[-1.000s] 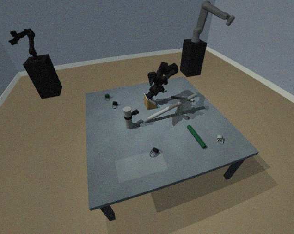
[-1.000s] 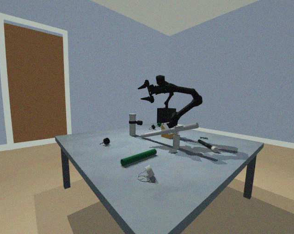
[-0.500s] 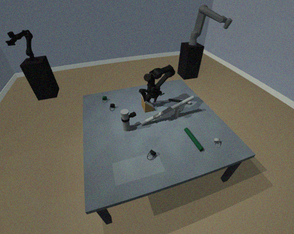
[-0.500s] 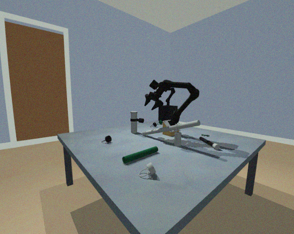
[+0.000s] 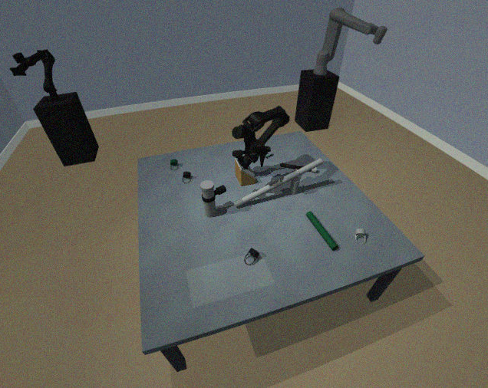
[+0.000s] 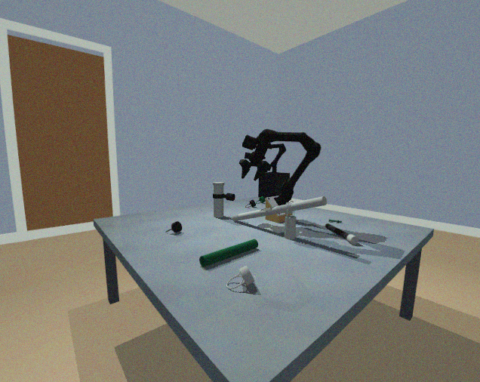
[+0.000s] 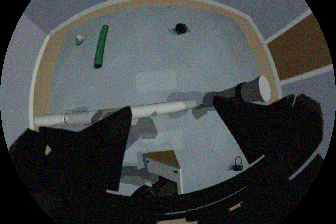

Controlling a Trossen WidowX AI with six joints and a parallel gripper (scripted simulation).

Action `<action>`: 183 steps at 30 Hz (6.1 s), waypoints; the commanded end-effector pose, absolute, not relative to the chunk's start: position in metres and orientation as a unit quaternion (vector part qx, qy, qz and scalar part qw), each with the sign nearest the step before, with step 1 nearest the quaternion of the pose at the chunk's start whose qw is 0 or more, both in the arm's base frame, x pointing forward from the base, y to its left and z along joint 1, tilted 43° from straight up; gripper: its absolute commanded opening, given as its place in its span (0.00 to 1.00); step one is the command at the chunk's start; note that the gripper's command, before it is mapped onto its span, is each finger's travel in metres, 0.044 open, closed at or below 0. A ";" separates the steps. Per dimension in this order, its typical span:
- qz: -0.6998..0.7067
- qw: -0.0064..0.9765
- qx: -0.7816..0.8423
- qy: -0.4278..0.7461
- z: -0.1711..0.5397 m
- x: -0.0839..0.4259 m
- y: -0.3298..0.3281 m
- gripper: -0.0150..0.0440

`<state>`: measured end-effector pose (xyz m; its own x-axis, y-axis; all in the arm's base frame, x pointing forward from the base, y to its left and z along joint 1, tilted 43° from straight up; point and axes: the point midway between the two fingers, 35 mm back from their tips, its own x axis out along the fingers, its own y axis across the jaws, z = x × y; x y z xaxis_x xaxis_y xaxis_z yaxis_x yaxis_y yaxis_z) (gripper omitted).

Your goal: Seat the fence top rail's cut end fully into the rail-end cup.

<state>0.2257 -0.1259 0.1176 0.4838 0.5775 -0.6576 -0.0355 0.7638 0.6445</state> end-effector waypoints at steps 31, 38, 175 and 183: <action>0.610 0.671 -0.405 0.116 -0.013 0.205 -0.236 1.00; 0.610 0.671 -0.405 0.116 -0.013 0.205 -0.236 1.00; 0.573 0.710 -0.355 0.207 -0.091 0.252 -0.143 0.25; 0.565 0.716 -0.341 0.225 -0.091 0.256 -0.142 0.25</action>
<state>0.2541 -0.1423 -0.0911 0.2569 0.6610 -0.7050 -0.9625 0.1090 -0.2485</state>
